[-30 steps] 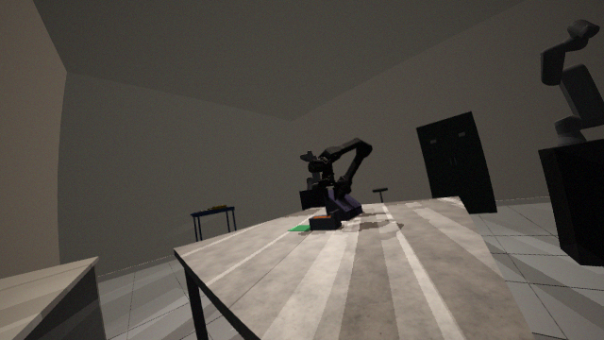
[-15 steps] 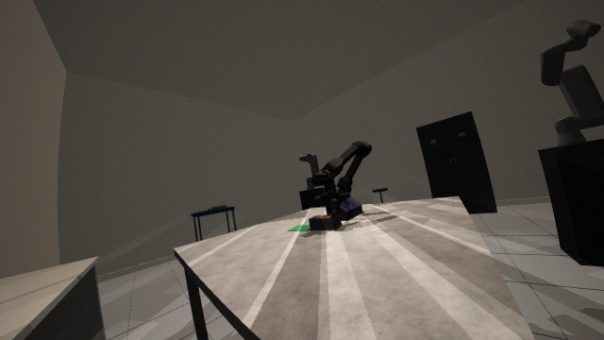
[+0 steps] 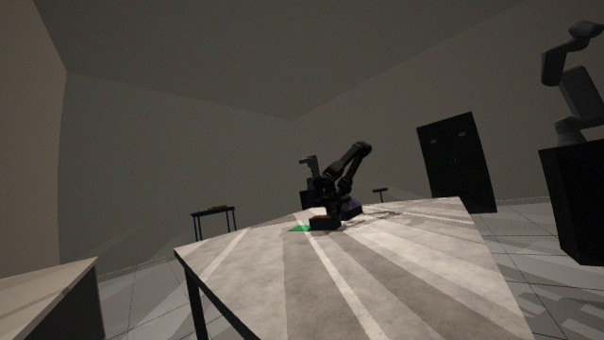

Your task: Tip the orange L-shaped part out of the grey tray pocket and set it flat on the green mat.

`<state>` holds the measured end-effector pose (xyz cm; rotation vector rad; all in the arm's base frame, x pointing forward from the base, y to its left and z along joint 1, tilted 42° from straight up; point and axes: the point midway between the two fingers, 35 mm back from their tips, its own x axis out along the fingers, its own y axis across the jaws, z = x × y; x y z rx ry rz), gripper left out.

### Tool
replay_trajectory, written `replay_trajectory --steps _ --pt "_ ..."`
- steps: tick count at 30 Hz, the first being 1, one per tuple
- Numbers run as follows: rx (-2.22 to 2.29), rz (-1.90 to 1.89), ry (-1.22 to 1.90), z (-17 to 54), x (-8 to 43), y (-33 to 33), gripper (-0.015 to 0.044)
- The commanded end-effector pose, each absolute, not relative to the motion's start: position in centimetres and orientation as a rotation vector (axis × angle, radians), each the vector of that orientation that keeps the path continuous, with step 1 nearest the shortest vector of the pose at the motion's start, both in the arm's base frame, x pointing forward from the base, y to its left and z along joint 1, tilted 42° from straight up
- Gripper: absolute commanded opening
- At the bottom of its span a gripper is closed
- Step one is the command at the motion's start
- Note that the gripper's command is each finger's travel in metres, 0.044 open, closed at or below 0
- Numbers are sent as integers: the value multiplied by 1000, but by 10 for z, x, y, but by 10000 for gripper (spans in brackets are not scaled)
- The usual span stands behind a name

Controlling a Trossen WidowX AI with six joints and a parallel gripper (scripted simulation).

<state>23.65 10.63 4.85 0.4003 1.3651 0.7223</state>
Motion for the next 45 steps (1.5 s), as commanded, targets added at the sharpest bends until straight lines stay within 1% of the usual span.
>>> replay_trajectory --steps 1,12,29,45 --pt "410 721 1381 41 234 111 180" --pt "412 723 1380 30 233 122 180" --pt "412 723 1380 29 233 122 180" --pt "412 723 1380 47 230 121 180"
